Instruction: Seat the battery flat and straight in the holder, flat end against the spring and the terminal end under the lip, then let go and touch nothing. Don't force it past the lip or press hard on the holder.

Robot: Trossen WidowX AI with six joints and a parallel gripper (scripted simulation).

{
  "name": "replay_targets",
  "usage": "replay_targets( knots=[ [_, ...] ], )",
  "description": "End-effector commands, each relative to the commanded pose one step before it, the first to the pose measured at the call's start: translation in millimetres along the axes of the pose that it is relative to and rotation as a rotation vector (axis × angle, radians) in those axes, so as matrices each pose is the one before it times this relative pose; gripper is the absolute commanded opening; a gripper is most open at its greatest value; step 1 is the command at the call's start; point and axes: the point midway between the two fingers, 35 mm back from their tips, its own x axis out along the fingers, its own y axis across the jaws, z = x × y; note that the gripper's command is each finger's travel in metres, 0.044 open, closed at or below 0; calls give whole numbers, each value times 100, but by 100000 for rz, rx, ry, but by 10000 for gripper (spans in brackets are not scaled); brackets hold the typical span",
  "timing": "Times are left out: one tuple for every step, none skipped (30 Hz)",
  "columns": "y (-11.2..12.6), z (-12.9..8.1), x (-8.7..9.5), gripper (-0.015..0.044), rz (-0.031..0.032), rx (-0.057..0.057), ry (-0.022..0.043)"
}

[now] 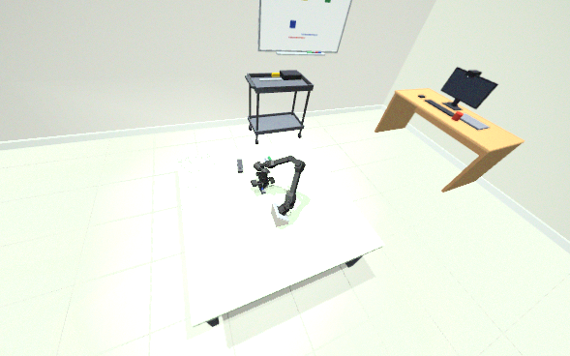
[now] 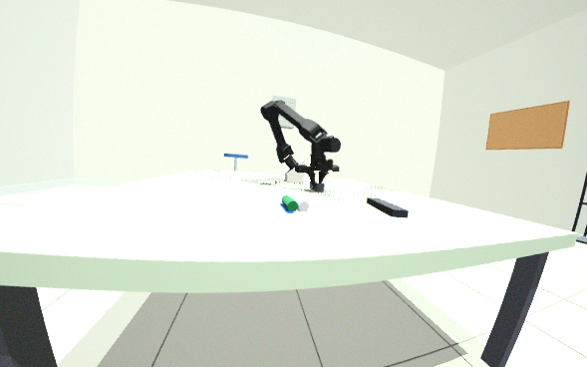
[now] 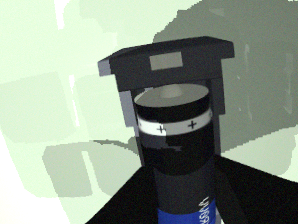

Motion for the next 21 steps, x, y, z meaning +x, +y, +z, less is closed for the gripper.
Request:
replay_targets(
  knots=[
    [-50,-53,135,81,-32,-618,1345],
    [-1,93,-10,81,3,13,-62],
    [-1,93,-10,81,3,13,-62],
    [-1,93,-10,81,3,13,-62],
    [-1,92,-9,81,2,13,-61],
    [-2,93,-9,81,2,13,-62],
    [-2,93,-9,81,2,13,-62],
    [-2,93,-11,81,25,6,-62],
    [-3,94,-11,81,25,6,-63],
    [-3,94,-11,81,25,6,-63],
    [-4,98,-13,81,51,16,-92],
    [-3,75,-10,81,39,12,-71],
    [-2,45,-6,81,23,7,-43],
    [-1,15,-2,81,8,2,-14],
    [0,0,0,81,0,0,0],
    [0,0,0,81,0,0,0],
    [0,0,0,81,0,0,0],
    [0,0,0,81,0,0,0],
    [0,0,0,81,0,0,0],
    [0,0,0,108,0,0,0],
    [0,0,0,134,0,0,0]
  ],
)
